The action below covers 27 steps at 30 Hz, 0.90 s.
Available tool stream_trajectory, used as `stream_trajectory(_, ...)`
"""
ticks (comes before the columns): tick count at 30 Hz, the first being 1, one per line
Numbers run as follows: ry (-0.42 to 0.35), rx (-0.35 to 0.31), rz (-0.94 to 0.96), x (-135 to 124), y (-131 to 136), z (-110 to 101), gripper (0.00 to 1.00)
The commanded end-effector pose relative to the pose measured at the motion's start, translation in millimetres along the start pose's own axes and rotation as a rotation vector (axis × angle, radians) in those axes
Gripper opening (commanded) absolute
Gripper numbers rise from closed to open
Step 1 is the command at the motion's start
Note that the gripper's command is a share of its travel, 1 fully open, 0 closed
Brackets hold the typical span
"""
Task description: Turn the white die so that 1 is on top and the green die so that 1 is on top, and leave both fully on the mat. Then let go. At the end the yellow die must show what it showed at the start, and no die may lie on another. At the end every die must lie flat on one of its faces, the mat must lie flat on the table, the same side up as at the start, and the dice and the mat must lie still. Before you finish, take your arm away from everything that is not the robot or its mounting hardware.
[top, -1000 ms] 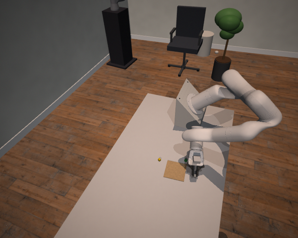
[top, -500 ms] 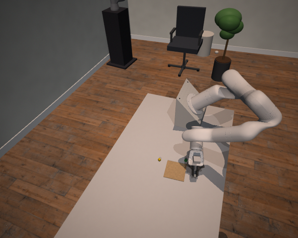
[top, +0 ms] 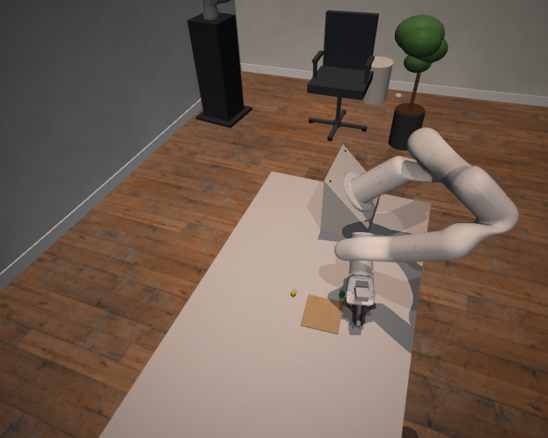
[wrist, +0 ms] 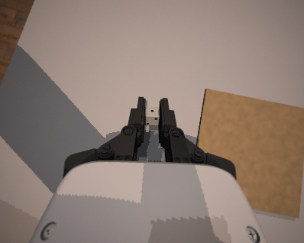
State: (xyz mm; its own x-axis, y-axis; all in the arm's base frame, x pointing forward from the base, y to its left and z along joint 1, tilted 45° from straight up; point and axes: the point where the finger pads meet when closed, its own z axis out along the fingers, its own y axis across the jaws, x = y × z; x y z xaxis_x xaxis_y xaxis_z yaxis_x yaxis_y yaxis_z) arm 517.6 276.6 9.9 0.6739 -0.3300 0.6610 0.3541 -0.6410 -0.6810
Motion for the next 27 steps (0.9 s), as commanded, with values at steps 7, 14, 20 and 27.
stream_trajectory(7,0.001,0.000,0.000,0.4,0.1,0.3,0.11)
stream_trajectory(14,0.001,0.000,0.000,-2.3,0.1,2.5,0.11)
stream_trajectory(20,0.001,0.000,0.000,-5.5,0.1,5.2,0.11)
stream_trajectory(27,0.001,0.000,0.000,-7.5,0.1,6.8,0.11)
